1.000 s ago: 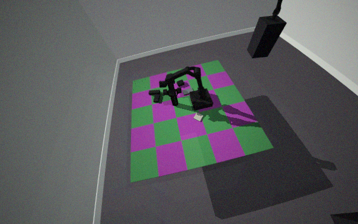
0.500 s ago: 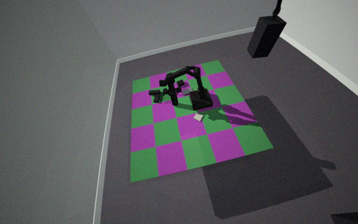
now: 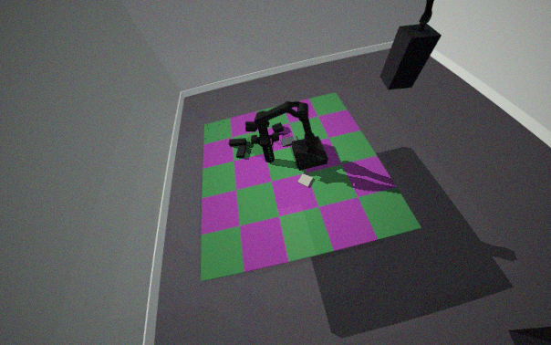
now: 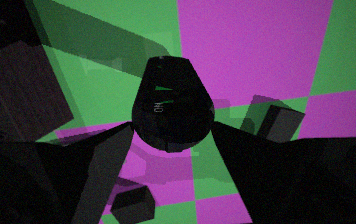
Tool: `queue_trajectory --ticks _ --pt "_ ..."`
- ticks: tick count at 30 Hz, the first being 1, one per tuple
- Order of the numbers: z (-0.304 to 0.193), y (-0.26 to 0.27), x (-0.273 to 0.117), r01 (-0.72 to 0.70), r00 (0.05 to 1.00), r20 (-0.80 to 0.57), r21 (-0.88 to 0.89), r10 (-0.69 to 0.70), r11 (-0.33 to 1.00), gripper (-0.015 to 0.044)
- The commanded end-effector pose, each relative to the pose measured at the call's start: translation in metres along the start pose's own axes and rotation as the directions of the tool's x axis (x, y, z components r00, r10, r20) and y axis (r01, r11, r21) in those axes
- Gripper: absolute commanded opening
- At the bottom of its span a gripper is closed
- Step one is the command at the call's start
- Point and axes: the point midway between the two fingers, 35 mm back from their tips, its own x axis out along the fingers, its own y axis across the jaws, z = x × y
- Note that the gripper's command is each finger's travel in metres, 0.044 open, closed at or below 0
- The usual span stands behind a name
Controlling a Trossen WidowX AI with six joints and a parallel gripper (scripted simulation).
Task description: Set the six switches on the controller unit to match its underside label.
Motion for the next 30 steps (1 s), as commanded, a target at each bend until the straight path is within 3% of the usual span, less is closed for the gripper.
queue_trajectory --ticks 1,30 --pt "-0.004 0.000 0.005 -0.011 1.000 -0.002 -0.005 0.011 1.000 0.0338" --pt "-0.026 0.000 0.013 -0.011 1.000 -0.004 -0.005 0.011 1.000 0.0338"
